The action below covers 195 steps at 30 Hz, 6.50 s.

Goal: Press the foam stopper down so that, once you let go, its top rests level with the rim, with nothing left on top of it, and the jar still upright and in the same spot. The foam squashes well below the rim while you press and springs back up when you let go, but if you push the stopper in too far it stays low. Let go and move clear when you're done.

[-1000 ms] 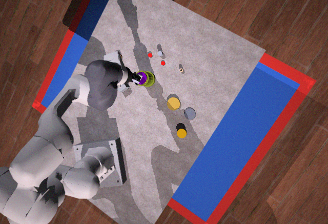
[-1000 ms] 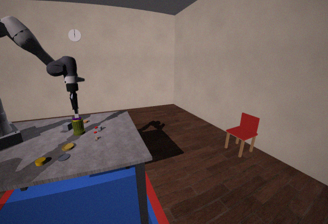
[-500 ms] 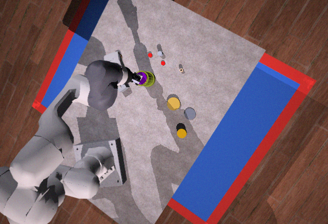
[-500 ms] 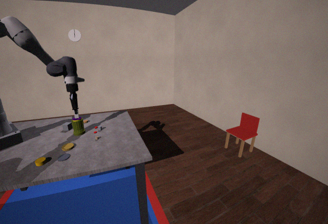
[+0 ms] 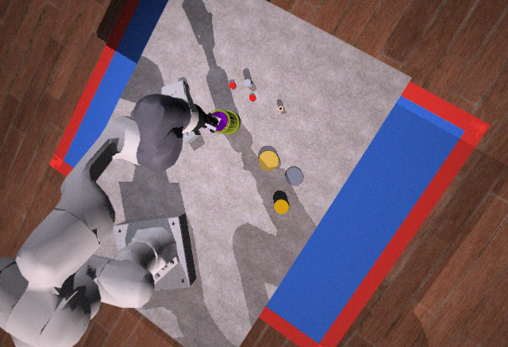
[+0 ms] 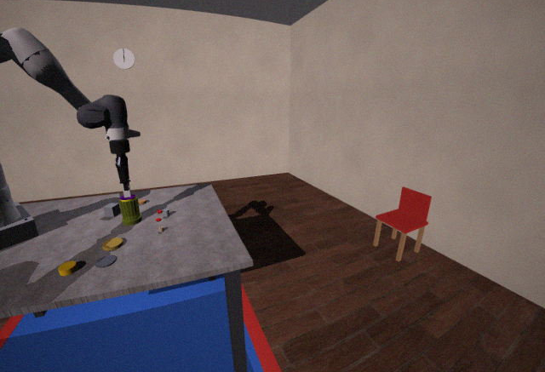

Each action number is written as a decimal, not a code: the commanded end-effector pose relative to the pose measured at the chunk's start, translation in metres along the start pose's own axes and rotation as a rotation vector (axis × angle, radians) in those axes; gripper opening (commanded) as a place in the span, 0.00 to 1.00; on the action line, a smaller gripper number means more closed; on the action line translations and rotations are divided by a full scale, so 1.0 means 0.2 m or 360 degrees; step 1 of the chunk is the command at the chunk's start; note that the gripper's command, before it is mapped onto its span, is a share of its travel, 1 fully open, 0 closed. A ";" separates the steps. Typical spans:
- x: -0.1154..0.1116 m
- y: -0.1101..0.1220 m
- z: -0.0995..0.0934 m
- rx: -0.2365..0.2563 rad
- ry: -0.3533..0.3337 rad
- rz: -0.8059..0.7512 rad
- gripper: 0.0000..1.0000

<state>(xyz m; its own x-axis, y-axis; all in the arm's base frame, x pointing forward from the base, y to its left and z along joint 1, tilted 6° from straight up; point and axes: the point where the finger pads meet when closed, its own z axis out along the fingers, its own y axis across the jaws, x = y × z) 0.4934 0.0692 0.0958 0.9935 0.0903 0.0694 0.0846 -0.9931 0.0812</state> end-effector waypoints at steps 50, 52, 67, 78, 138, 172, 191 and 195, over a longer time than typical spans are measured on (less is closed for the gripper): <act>-0.05 0.01 0.13 0.0002 -0.0003 0.0002 0.00; -0.05 0.01 0.14 0.0002 -0.0003 0.0002 0.00; -0.06 0.01 0.16 0.0002 -0.0003 0.0002 0.00; -0.06 0.01 0.17 0.0002 -0.0003 0.0002 0.00; -0.06 0.01 0.17 0.0002 -0.0003 0.0002 0.00; 0.00 0.01 -0.17 0.0002 -0.0003 0.0002 0.00; 0.01 0.01 -0.21 0.0002 -0.0003 0.0002 0.00; 0.01 0.01 -0.21 0.0002 -0.0003 0.0002 0.00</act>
<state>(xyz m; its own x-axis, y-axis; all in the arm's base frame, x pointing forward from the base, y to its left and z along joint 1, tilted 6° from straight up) 0.4909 0.0704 0.1353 0.9939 0.0888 0.0650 0.0836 -0.9934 0.0781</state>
